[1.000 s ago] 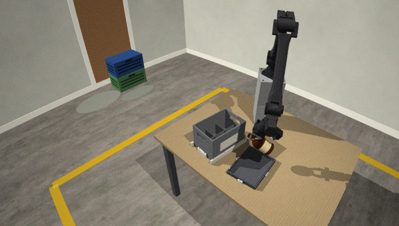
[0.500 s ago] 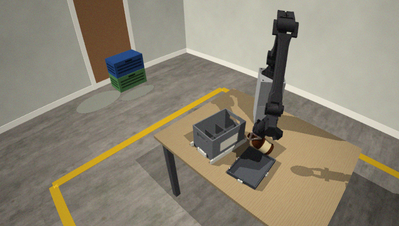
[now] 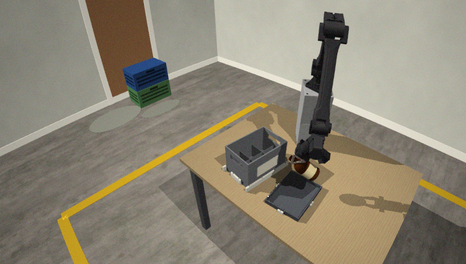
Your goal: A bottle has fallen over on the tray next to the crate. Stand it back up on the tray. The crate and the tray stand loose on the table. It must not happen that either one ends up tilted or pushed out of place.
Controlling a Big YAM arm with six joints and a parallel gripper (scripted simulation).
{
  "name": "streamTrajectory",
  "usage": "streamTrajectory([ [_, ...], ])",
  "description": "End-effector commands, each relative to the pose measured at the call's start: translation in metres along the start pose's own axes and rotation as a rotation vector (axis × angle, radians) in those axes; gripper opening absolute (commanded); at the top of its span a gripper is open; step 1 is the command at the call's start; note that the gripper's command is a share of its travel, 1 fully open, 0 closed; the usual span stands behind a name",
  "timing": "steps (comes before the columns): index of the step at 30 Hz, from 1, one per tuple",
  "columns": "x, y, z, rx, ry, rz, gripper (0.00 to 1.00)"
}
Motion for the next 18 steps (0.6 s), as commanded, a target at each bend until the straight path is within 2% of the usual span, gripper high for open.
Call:
streamTrajectory([
  [1, -0.0069, -0.0155, 0.0003, 0.014, 0.003, -0.021, 0.00],
  [18, -0.0059, -0.0145, 0.0019, 0.010, 0.006, -0.018, 0.00],
])
Point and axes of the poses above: the point where the finger pads meet when closed, its own x axis out along the fingers, its own y axis across the jaws, z = x × y, the point moved 1 cm from there along -x, back along the fingers, and after that the axes turned 7 degrees about -x, right-handed, at the moved point
